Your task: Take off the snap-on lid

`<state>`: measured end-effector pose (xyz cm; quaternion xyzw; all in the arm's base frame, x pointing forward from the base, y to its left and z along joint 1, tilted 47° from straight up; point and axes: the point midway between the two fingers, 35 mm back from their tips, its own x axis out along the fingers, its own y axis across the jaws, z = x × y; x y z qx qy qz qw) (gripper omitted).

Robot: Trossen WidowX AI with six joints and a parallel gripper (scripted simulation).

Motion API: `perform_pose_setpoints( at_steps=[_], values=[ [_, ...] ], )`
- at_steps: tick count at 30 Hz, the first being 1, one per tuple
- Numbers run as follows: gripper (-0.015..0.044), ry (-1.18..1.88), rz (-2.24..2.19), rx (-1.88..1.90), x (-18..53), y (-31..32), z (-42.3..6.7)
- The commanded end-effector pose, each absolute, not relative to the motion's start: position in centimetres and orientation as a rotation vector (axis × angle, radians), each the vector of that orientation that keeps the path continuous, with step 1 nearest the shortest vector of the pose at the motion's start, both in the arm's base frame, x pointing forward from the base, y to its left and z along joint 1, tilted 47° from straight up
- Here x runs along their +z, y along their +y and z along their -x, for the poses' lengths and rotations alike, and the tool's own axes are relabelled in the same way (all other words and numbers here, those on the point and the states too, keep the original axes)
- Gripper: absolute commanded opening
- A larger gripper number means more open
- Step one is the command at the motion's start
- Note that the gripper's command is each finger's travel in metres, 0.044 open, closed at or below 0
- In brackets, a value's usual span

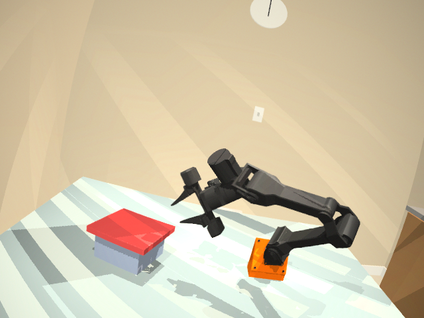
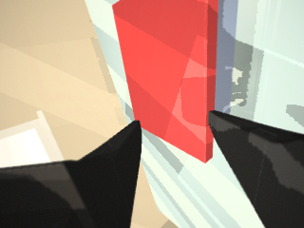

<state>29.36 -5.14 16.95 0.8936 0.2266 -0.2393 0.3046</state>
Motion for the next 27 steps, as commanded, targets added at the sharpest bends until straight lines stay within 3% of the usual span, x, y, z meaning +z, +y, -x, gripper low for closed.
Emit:
perform_pose_setpoints(
  at_steps=[1, 27],
  values=[
    [0.0235, 0.623, -2.372, -0.647, 14.1, -2.2, -29.3],
    [0.0235, 0.623, -2.373, -0.643, 12.0, -1.0, -31.8]
  ],
)
